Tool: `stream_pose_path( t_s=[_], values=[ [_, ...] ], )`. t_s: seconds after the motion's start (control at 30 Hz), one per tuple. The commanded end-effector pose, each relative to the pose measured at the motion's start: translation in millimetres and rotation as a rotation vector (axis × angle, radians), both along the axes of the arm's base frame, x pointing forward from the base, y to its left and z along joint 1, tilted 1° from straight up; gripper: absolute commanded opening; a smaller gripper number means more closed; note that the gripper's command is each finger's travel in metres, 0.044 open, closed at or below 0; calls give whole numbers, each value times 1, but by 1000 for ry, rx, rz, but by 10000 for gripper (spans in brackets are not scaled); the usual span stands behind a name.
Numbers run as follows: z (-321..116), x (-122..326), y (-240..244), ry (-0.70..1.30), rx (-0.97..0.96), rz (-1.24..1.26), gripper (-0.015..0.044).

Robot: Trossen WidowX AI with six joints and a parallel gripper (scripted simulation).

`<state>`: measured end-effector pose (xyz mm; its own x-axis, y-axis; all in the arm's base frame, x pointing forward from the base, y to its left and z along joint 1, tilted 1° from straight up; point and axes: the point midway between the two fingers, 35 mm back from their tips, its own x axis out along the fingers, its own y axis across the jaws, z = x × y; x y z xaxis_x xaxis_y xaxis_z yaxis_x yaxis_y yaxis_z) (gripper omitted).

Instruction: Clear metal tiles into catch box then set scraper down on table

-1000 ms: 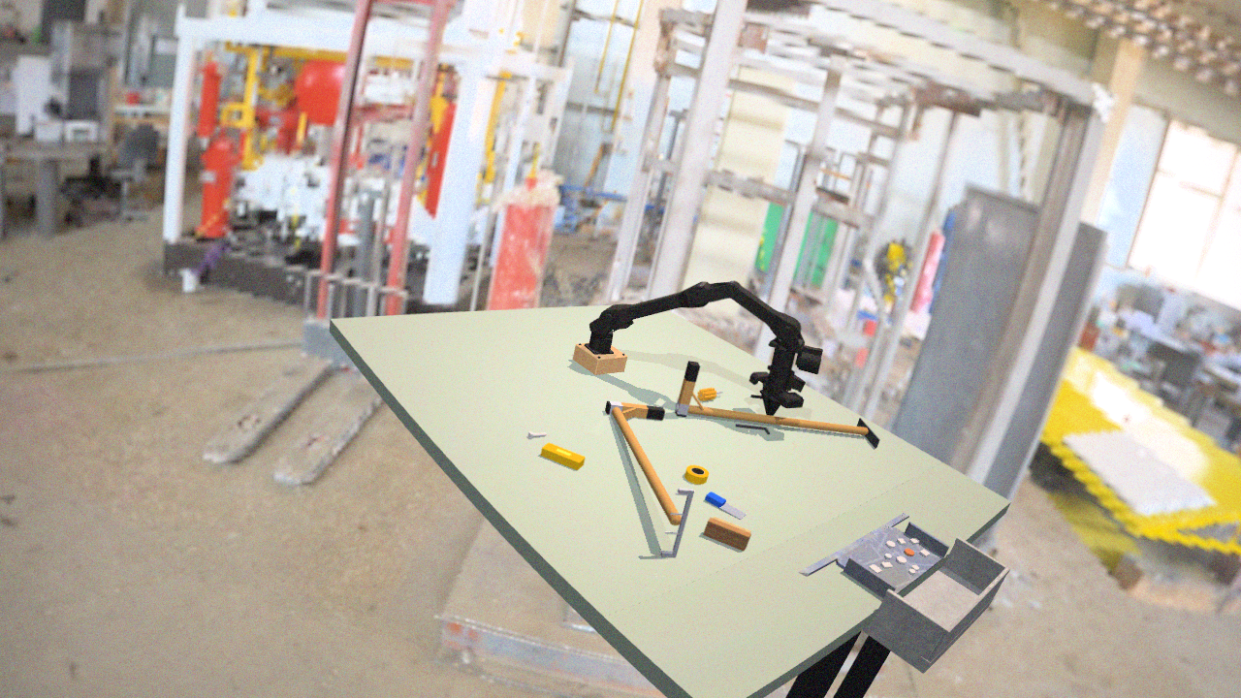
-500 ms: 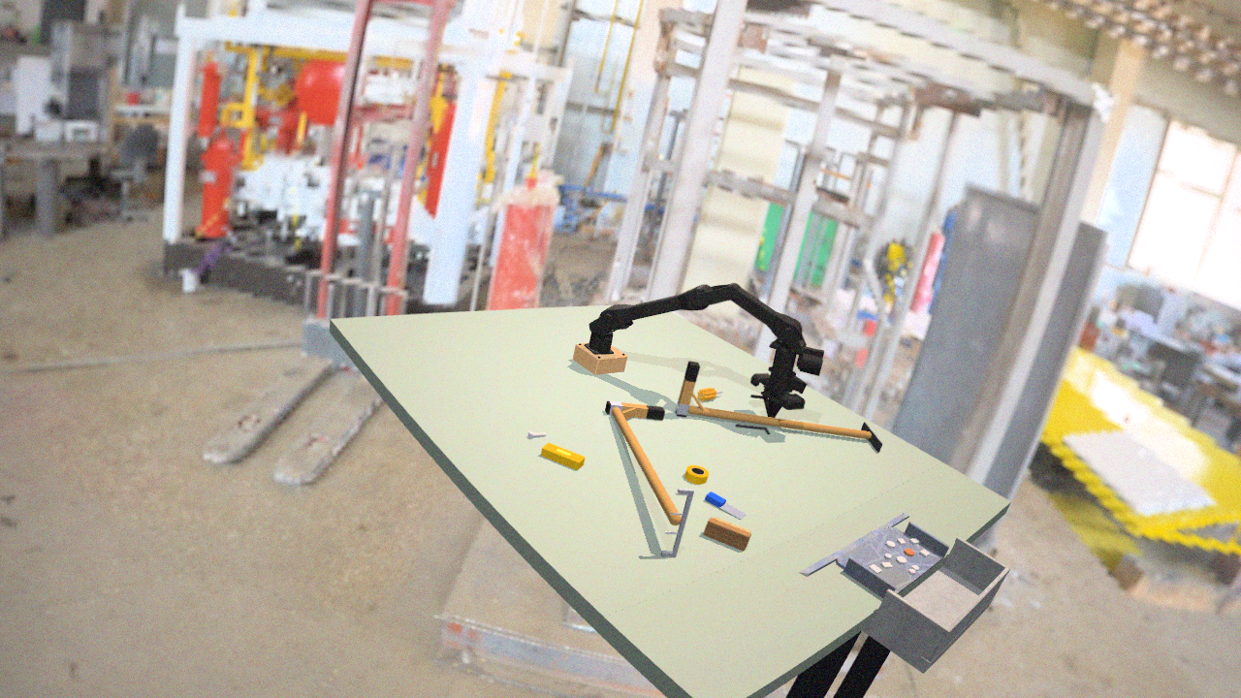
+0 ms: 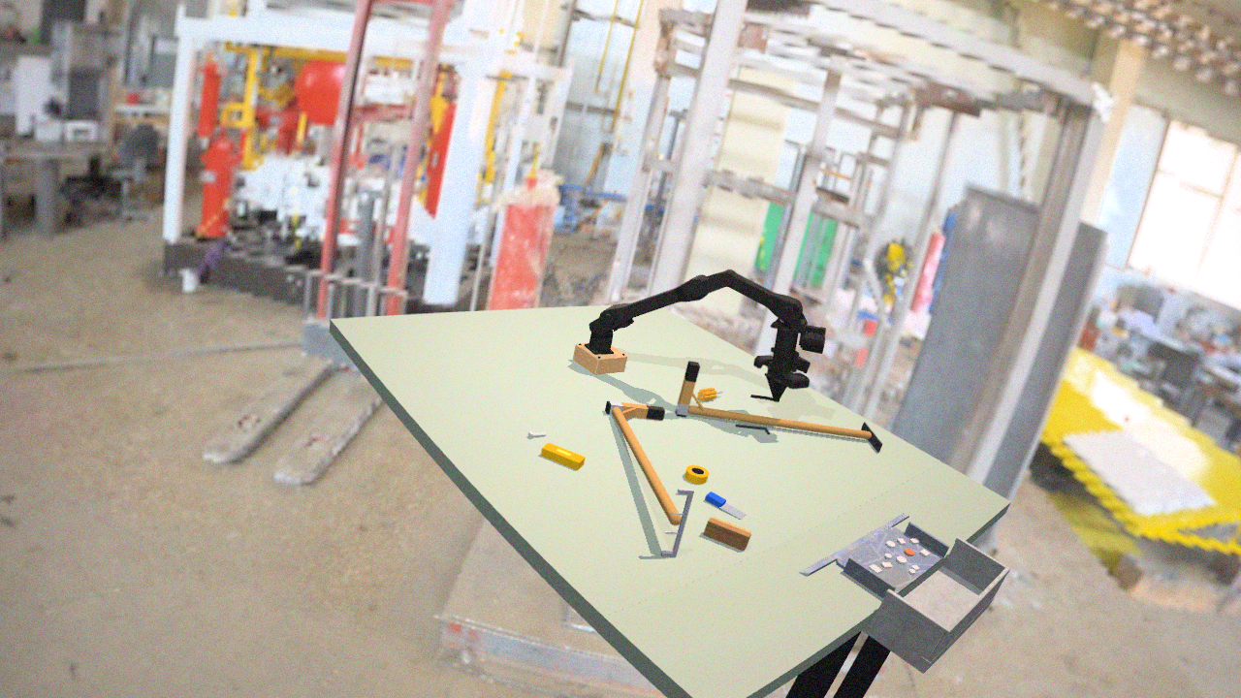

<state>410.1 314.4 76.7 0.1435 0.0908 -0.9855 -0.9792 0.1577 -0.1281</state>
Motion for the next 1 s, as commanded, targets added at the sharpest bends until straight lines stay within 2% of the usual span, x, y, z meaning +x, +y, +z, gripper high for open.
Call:
stream_pose_path(
  t_s=[0.0, 0.97],
  values=[
    [6, -2, 0, -2, 5, -16, 0],
    [92, -42, 13, 2, 173, -577, 0]
  ],
)
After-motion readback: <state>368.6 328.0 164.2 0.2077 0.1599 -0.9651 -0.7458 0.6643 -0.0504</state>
